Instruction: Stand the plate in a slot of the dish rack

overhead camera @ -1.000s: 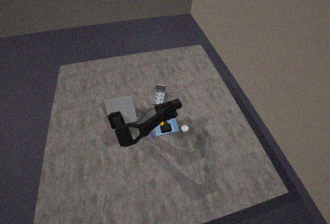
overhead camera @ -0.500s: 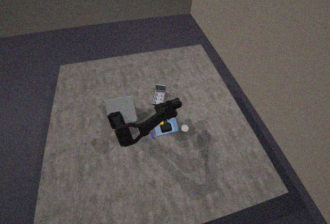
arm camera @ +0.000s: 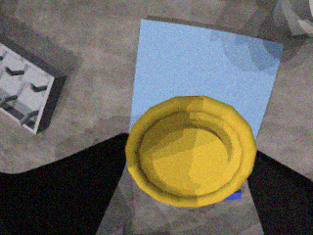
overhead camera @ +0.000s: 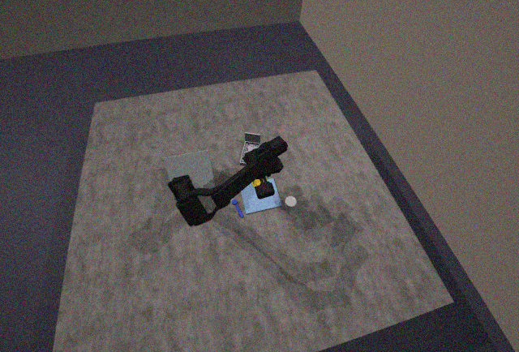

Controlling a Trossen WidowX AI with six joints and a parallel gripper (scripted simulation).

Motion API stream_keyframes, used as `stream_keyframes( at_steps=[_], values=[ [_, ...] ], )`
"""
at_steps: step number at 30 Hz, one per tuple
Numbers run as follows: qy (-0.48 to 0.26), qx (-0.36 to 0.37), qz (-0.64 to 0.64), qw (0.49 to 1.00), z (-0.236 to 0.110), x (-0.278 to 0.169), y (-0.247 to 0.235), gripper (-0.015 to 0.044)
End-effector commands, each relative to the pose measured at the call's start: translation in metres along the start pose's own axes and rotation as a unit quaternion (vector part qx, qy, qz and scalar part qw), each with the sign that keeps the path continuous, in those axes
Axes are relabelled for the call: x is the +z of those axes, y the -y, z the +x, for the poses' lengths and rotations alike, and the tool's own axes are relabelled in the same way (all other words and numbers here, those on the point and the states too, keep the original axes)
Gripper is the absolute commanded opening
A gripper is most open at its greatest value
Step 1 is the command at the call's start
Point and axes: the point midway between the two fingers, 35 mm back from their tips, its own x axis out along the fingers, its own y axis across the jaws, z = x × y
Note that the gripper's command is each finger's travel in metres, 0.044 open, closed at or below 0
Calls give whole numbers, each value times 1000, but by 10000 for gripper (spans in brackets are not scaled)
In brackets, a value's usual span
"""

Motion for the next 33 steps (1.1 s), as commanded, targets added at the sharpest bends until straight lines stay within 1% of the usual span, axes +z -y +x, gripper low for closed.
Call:
stream_keyframes(
  at_steps=[1,16,20,27,33],
  values=[
    [12,7,4,1000,-23,3,0,0],
    [32,15,-5,999,-86,6,-1,0],
    [33,16,-3,999,-92,6,-2,0],
    [10,22,98,995,-93,-1,-52,0],
    [-12,13,195,981,-92,-15,-98,0]
  ],
)
